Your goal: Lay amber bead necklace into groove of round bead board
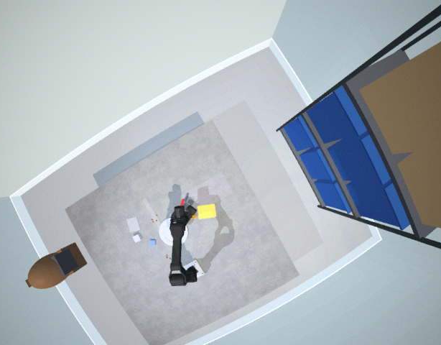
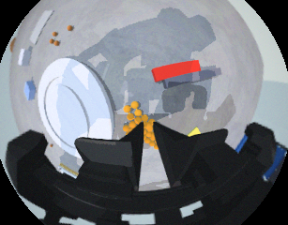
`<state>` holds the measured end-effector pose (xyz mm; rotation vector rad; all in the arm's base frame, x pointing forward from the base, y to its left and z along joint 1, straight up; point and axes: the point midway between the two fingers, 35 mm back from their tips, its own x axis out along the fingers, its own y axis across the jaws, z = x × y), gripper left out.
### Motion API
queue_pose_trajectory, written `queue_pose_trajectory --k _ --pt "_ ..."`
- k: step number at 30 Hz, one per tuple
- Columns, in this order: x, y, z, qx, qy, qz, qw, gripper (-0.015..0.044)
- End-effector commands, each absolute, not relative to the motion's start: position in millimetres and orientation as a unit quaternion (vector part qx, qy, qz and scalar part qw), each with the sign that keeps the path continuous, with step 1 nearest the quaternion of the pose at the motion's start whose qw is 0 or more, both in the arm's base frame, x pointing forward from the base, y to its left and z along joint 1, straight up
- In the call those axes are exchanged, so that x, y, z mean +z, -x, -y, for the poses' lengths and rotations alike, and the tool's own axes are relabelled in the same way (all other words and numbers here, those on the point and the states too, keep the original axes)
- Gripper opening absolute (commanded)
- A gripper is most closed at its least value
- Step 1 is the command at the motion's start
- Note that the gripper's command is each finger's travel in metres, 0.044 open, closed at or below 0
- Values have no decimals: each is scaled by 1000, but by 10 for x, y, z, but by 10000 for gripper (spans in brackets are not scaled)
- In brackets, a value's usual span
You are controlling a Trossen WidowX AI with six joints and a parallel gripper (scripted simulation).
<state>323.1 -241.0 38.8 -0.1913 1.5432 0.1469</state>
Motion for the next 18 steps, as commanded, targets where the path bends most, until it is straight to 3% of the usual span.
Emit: queue_pose_trajectory --k 1,7,18 --pt "395 -3231 2411 66 86 -695 710 37" --pt "395 -3231 2411 66 86 -695 710 0" --pt "395 -3231 2411 66 86 -695 710 0"
